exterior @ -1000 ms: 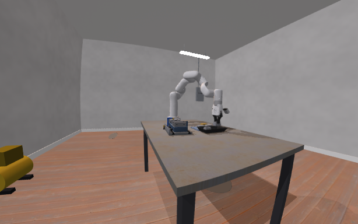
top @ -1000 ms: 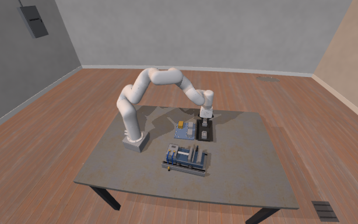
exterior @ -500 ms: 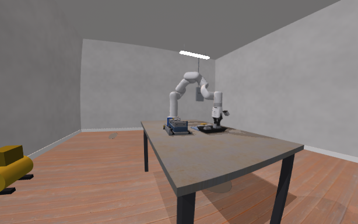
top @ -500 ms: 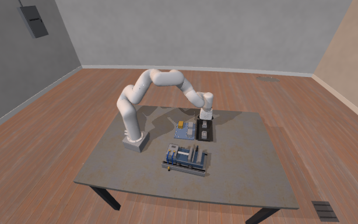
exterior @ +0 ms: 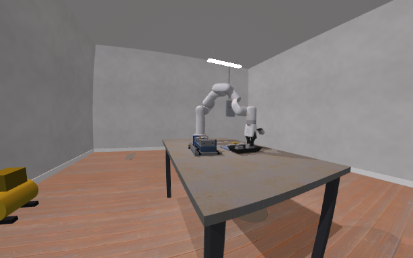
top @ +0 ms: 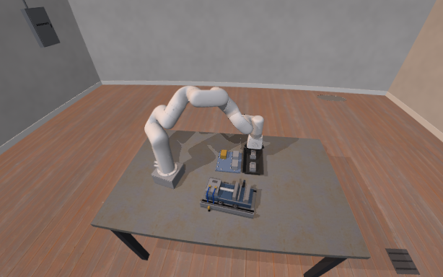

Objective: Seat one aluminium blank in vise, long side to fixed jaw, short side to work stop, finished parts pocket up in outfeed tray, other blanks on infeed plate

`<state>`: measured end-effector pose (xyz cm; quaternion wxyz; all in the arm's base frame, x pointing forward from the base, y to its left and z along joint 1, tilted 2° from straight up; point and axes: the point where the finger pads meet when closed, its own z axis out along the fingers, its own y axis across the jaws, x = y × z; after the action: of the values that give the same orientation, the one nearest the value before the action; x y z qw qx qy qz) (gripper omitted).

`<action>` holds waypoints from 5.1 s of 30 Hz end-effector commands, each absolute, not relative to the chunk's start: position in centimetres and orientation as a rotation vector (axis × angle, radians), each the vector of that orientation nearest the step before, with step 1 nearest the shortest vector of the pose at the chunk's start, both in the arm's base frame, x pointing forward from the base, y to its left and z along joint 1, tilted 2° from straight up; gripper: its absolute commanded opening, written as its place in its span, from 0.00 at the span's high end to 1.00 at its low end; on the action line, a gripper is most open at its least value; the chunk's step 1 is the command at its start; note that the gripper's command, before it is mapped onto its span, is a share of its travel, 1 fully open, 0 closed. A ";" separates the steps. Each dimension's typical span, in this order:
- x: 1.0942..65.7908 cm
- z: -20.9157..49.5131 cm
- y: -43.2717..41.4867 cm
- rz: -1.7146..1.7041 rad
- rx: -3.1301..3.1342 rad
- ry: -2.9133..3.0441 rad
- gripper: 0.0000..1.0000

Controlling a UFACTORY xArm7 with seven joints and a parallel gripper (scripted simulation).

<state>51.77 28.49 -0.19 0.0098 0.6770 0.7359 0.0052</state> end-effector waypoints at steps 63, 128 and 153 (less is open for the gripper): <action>52.0 -1.3 28.6 0.024 2.113 2.296 1.00; 52.0 0.7 28.6 0.024 2.113 2.296 0.31; 51.7 12.2 28.6 0.024 2.113 2.296 0.31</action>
<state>51.61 28.57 10.93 0.0101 0.6771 0.7358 0.0061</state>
